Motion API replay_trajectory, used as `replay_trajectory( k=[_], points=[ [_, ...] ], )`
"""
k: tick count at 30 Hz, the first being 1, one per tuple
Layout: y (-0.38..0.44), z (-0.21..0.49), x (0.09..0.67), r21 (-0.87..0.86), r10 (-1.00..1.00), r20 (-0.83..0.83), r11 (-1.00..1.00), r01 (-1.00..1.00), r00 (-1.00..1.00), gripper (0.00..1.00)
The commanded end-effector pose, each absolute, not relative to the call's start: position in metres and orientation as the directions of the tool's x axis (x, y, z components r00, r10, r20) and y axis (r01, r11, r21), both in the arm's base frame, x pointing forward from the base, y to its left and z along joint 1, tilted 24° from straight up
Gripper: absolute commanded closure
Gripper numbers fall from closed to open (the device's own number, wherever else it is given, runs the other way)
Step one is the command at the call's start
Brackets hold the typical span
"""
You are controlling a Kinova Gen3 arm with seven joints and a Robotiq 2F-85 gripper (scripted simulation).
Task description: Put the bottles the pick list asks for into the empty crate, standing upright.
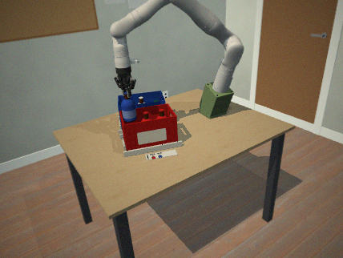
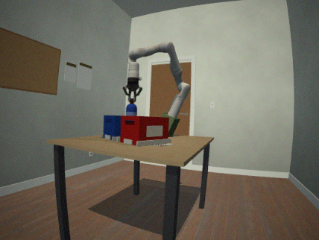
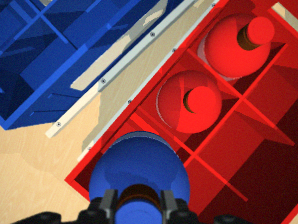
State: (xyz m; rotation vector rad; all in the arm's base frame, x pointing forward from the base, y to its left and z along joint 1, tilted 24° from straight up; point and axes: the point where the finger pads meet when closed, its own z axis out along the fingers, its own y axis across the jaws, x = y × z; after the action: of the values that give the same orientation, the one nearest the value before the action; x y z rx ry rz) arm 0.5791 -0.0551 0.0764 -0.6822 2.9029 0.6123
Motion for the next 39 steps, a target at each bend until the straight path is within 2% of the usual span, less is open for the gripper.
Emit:
replay_trajectory(
  k=[1, 39],
  points=[
    [-0.055, 0.075, 0.58, 0.359, -0.406, -0.184, 0.82, -0.446, -0.895, 0.9],
    [-0.041, 0.044, 0.58, 0.359, -0.406, -0.185, 0.82, -0.446, -0.895, 0.9]
  ],
)
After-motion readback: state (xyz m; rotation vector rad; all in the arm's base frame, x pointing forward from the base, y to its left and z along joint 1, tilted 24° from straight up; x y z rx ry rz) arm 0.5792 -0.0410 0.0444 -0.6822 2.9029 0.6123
